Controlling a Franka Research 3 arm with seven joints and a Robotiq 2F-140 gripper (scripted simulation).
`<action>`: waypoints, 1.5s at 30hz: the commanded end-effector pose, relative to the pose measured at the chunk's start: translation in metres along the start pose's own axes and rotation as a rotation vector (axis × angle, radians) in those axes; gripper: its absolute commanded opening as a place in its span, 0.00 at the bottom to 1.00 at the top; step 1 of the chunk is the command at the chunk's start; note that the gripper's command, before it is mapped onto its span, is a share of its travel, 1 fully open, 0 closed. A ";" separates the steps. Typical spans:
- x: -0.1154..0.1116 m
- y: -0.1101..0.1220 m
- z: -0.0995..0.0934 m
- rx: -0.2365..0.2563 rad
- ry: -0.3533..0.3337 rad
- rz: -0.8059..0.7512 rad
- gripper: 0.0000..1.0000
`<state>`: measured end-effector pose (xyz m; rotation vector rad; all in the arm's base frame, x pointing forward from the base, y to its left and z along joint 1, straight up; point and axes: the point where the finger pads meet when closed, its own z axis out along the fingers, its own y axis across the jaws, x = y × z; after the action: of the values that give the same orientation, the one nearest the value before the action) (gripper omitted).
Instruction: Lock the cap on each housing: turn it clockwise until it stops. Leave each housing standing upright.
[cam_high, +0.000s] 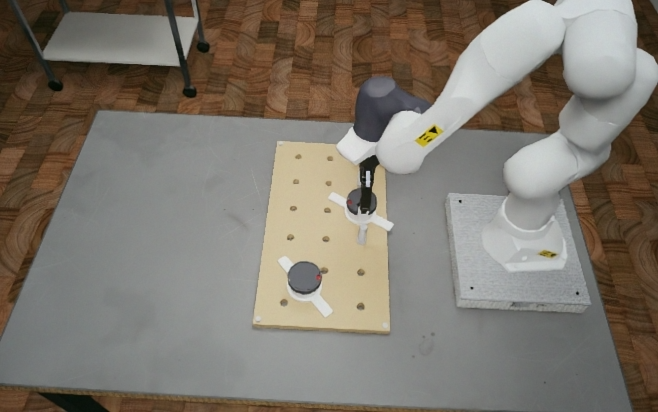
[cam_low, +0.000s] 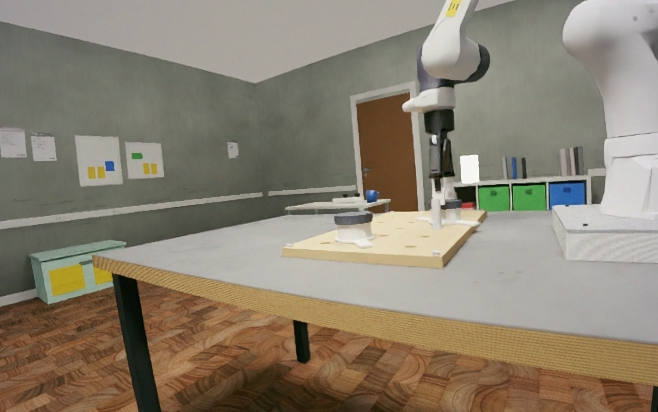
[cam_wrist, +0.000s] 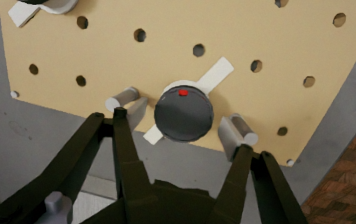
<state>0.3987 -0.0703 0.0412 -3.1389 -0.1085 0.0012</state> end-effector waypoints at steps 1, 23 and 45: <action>0.000 0.000 0.001 -0.001 0.001 0.009 0.78; 0.000 0.000 0.001 -0.001 0.001 0.009 0.78; 0.000 0.000 0.001 -0.001 0.001 0.009 0.10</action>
<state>0.3992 -0.0706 0.0412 -3.1404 -0.1003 -0.0012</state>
